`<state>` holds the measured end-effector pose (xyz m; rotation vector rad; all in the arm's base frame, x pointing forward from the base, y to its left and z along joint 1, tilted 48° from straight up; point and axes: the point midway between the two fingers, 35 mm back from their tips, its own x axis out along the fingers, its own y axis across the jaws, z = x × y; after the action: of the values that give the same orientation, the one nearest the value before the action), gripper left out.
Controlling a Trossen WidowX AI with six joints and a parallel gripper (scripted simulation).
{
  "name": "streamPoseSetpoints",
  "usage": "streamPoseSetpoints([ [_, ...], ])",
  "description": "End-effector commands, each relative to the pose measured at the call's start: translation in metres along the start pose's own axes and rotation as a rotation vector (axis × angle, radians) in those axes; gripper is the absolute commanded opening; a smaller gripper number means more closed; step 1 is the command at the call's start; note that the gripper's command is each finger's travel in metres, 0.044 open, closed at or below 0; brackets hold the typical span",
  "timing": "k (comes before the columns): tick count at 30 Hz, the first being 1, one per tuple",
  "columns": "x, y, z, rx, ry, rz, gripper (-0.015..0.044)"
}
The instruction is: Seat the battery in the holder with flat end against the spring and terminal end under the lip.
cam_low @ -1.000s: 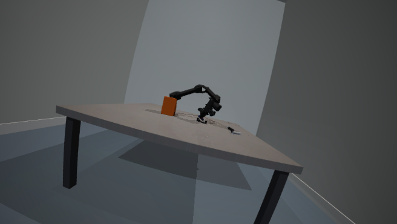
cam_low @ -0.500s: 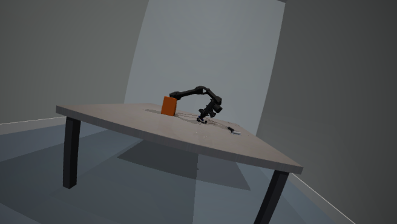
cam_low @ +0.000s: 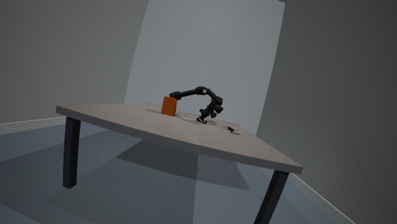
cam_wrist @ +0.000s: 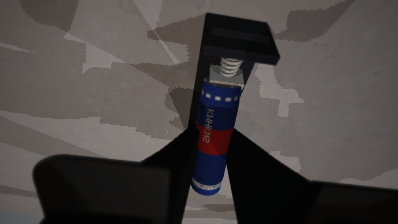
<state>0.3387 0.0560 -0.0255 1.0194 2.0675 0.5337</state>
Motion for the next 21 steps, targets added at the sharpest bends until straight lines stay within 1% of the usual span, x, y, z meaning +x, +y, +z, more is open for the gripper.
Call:
streamPoseSetpoints([
  [1,-0.0025,-0.0009,0.0065,0.009,-0.010,0.006,0.0062],
  [21,-0.0058,-0.0013,0.0133,0.010,-0.030,0.004,0.0062],
])
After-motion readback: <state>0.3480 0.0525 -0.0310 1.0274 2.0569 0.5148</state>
